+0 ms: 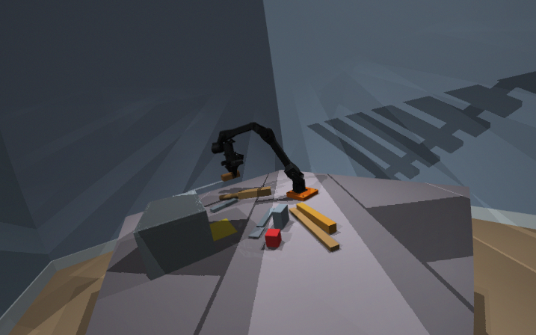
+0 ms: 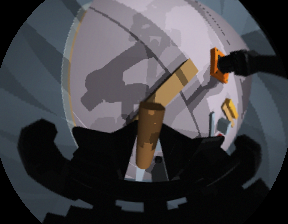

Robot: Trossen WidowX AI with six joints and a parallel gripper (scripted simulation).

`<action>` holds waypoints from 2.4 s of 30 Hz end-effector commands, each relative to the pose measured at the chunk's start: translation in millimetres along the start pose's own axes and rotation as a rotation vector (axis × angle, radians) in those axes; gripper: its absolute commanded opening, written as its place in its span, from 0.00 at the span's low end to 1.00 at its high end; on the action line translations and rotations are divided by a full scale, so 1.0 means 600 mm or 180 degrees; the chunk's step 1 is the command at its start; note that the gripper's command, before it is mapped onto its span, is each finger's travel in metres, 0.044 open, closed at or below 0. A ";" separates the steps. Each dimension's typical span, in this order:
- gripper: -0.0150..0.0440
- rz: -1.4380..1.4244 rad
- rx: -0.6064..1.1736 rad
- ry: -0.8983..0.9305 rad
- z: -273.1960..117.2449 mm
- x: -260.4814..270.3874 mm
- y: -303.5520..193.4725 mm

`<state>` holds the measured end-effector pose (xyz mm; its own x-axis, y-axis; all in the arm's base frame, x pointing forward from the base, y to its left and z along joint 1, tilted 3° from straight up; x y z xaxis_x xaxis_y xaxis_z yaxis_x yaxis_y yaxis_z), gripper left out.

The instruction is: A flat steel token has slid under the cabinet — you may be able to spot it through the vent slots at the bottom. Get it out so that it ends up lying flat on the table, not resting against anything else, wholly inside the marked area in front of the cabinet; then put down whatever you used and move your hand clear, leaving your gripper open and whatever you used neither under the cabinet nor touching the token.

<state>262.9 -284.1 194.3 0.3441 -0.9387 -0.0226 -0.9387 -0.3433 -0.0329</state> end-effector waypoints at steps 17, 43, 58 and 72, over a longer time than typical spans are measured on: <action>0.25 0.0018 0.0055 0.0067 -0.012 -0.029 -0.002; 0.25 0.0023 0.0055 0.0062 -0.010 -0.071 -0.002; 0.25 0.0017 -0.0004 -0.0005 0.001 -0.089 -0.001; 0.25 0.0020 0.0013 0.0013 0.010 -0.101 -0.002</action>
<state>242.9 -228.2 185.2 0.3411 -0.9392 -0.0397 -0.9400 -0.3405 -0.0204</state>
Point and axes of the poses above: the point midway between the two fingers, 35 mm back from their tips, its own z axis out along the fingers, its own x axis across the jaws, y = z × x, the point moved 4 cm from there along -z, back along the fingers, and after that the axes turned 12 degrees about -z, right-handed, at the moved point
